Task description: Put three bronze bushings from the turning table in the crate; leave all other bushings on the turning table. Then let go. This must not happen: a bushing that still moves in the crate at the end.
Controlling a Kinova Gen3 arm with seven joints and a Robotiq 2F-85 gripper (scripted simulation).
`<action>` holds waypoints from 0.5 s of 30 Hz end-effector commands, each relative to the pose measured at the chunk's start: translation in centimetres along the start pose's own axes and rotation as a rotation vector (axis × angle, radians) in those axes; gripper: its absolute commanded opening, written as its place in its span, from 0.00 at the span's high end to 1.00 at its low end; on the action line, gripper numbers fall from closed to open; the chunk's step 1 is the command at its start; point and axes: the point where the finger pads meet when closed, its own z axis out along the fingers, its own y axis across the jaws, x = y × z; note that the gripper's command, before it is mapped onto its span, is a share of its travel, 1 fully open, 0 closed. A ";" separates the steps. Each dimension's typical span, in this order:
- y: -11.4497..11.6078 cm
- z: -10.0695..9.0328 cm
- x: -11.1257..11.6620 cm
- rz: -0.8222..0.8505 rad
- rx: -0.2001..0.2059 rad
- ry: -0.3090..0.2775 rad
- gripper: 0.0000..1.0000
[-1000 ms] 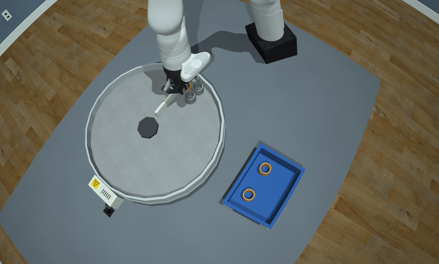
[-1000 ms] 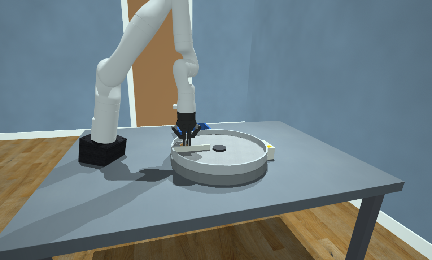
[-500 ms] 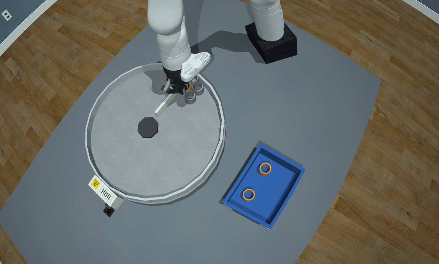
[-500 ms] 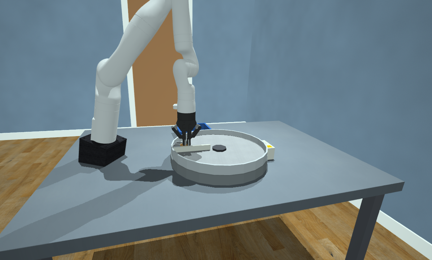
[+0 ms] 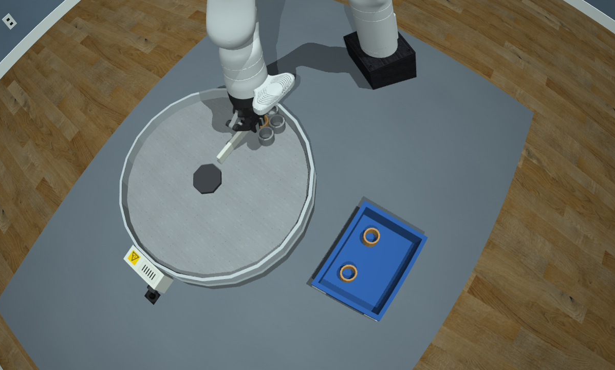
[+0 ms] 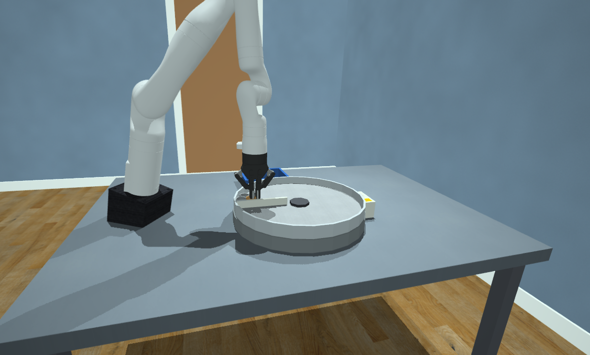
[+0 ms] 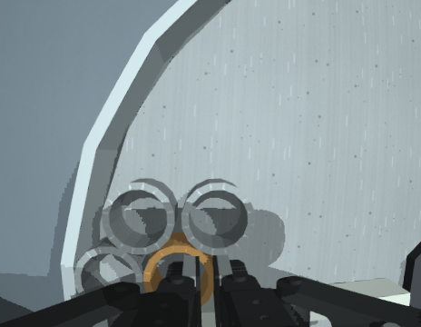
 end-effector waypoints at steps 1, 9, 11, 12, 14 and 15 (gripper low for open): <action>0.2 0.0 0.0 -0.001 -0.001 0.000 1.00; 0.2 0.0 0.0 -0.001 0.000 0.000 1.00; 0.2 0.0 0.0 -0.001 0.000 0.000 1.00; 0.2 0.0 0.0 -0.001 0.000 0.000 1.00; 0.2 0.0 0.0 -0.001 0.000 0.000 1.00; 0.2 -0.2 0.0 0.000 0.000 0.000 1.00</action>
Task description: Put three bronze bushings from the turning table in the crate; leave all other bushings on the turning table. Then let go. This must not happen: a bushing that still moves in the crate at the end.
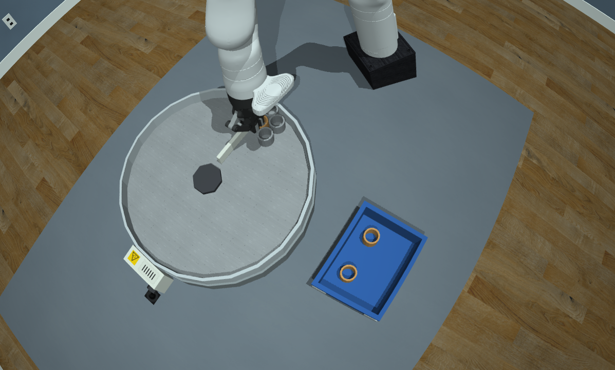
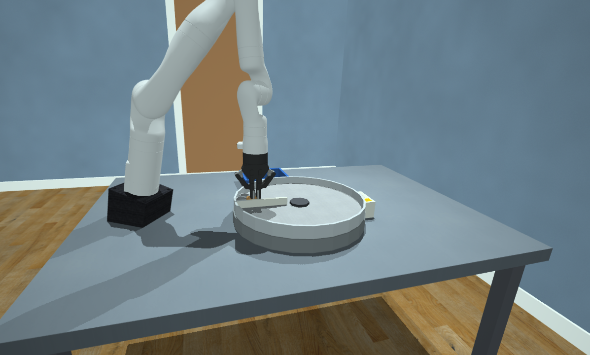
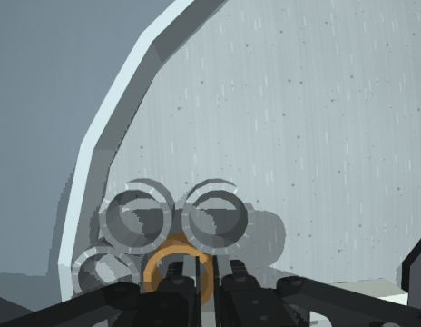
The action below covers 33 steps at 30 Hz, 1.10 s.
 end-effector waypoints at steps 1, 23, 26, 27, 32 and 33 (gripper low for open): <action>0.1 -0.3 0.0 0.000 -0.002 0.000 1.00; 0.0 -1.5 0.0 0.000 -0.001 0.000 1.00; 0.0 -1.5 0.0 0.000 -0.001 0.000 1.00; 0.0 -1.5 0.0 0.000 -0.001 0.000 1.00; 0.0 -1.5 0.0 0.000 -0.001 0.000 1.00; 0.0 -1.5 0.0 0.000 -0.001 0.000 1.00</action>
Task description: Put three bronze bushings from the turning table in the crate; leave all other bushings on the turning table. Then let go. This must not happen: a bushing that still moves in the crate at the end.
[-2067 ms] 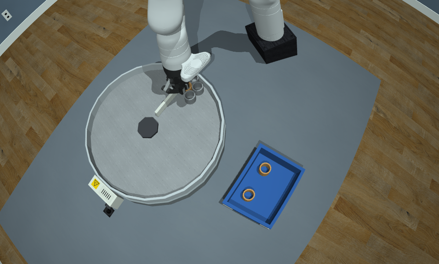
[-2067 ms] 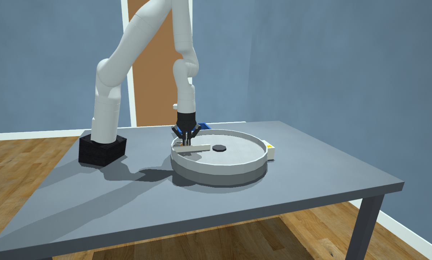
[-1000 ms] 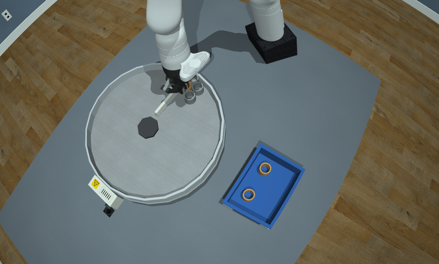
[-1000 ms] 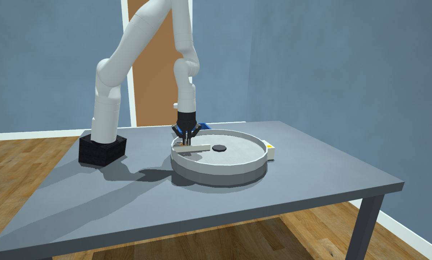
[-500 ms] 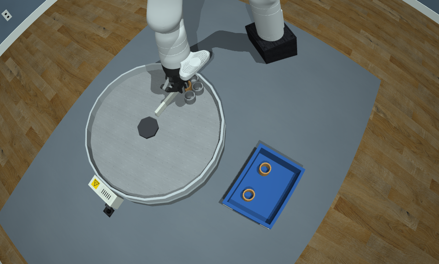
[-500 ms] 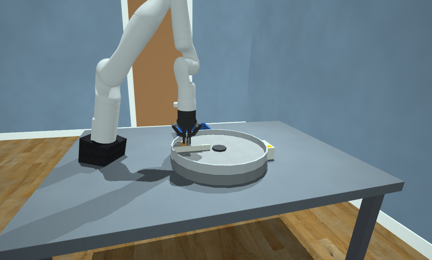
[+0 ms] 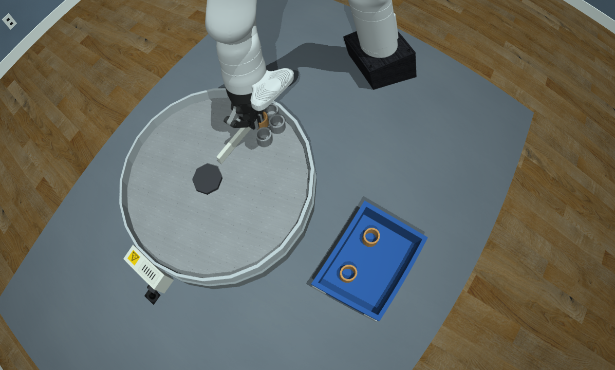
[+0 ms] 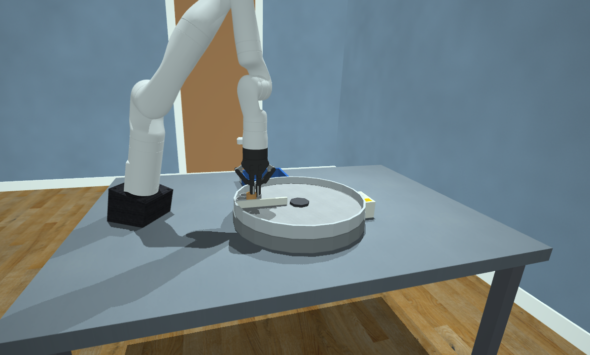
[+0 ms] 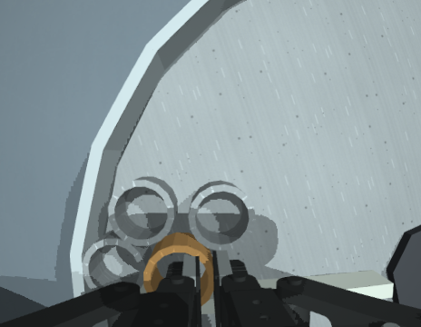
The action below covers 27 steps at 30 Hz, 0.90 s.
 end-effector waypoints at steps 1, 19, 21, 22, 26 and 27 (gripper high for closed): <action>0.0 -0.2 0.0 0.000 -0.001 0.000 1.00; 0.0 -1.1 0.0 0.000 0.000 0.000 1.00; 0.0 -1.4 0.0 0.000 0.000 0.000 1.00; 0.0 -1.5 0.0 0.000 0.000 0.000 1.00; 0.0 -1.5 0.0 0.000 0.000 0.000 1.00; 0.0 -1.5 0.0 0.000 0.000 0.000 1.00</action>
